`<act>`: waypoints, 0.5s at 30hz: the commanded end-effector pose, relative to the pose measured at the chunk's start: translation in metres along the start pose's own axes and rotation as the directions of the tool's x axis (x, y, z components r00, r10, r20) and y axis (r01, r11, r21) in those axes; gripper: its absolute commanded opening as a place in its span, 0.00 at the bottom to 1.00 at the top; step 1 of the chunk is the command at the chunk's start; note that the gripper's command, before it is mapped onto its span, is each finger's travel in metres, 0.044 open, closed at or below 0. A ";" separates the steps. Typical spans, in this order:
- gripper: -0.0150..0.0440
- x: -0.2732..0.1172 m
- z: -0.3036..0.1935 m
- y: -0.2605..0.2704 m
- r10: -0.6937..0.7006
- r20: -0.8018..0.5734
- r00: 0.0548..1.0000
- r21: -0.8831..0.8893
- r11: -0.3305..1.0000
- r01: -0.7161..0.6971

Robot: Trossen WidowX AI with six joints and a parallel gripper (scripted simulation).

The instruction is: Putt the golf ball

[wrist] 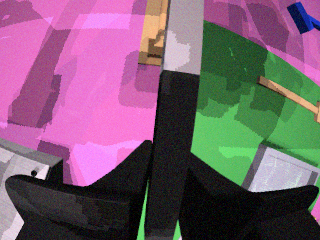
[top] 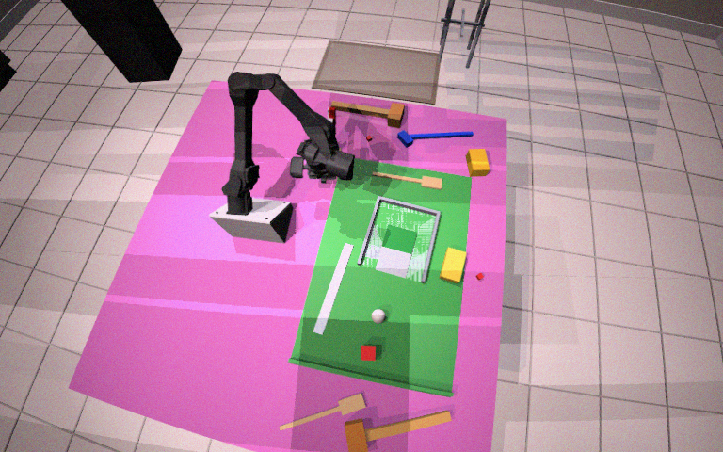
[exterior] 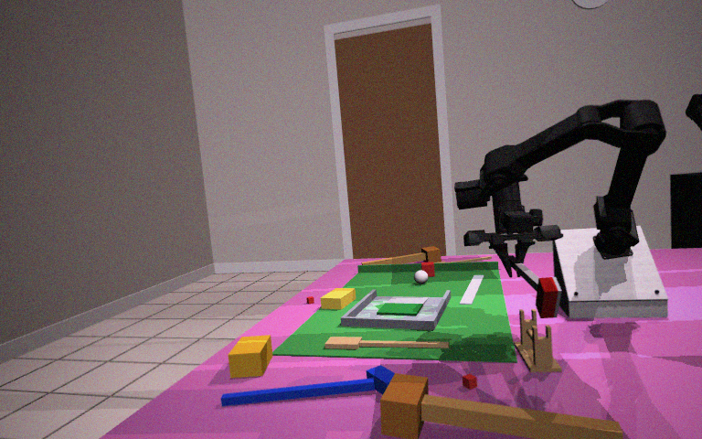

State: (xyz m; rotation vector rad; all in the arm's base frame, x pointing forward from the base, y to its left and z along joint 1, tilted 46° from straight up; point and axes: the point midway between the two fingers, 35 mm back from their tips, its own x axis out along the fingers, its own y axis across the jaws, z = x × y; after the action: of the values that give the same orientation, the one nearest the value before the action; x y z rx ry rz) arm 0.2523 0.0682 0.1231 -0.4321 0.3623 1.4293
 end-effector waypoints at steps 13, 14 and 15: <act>0.25 -0.028 -0.041 -0.030 -0.036 -0.067 0.997 0.230 0.972 0.050; 0.25 -0.031 -0.046 -0.032 -0.038 -0.074 0.997 0.254 0.966 0.056; 0.25 -0.033 -0.051 -0.034 -0.041 -0.081 0.996 0.277 0.959 0.062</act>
State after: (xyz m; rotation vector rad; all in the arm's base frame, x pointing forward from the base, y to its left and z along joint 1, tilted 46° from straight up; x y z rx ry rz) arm 0.2750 0.0276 0.1068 -0.3132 0.5378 1.3324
